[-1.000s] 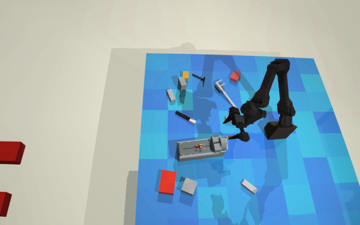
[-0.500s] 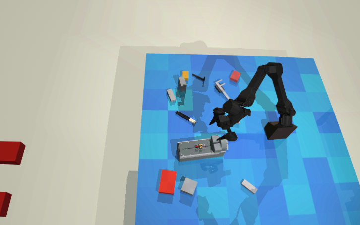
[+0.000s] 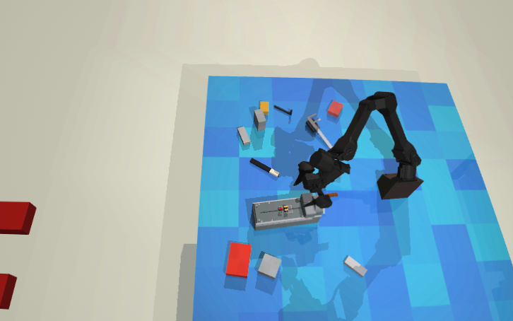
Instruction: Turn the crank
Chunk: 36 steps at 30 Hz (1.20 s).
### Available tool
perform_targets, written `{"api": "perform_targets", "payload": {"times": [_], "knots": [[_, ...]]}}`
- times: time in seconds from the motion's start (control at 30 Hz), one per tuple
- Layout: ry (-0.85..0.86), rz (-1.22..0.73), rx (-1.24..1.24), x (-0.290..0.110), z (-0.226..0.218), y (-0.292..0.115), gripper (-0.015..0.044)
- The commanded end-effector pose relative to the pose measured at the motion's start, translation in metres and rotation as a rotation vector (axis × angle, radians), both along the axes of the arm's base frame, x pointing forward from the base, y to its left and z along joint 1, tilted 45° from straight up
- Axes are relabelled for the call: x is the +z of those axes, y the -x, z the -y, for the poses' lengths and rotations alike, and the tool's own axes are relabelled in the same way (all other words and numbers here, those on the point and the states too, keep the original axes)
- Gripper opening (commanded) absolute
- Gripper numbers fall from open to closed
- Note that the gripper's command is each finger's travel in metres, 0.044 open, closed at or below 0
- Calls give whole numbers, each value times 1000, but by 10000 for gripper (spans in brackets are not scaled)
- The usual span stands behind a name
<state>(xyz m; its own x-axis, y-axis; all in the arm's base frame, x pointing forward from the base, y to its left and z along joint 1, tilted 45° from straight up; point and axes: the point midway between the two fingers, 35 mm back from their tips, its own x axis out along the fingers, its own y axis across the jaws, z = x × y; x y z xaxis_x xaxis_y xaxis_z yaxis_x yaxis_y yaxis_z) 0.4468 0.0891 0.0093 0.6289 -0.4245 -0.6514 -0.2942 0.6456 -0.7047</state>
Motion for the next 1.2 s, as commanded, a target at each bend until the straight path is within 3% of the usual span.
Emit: {"api": "perform_targets", "payload": {"times": [0.0,0.47,0.8,1.17], "knots": [[1,-5,6,-4,1,0,440],[1,-5,6,-3,0,0,440],[-3,2,2,34,-35,2,440],[-25,93,-44,34,-38,53,440]]}}
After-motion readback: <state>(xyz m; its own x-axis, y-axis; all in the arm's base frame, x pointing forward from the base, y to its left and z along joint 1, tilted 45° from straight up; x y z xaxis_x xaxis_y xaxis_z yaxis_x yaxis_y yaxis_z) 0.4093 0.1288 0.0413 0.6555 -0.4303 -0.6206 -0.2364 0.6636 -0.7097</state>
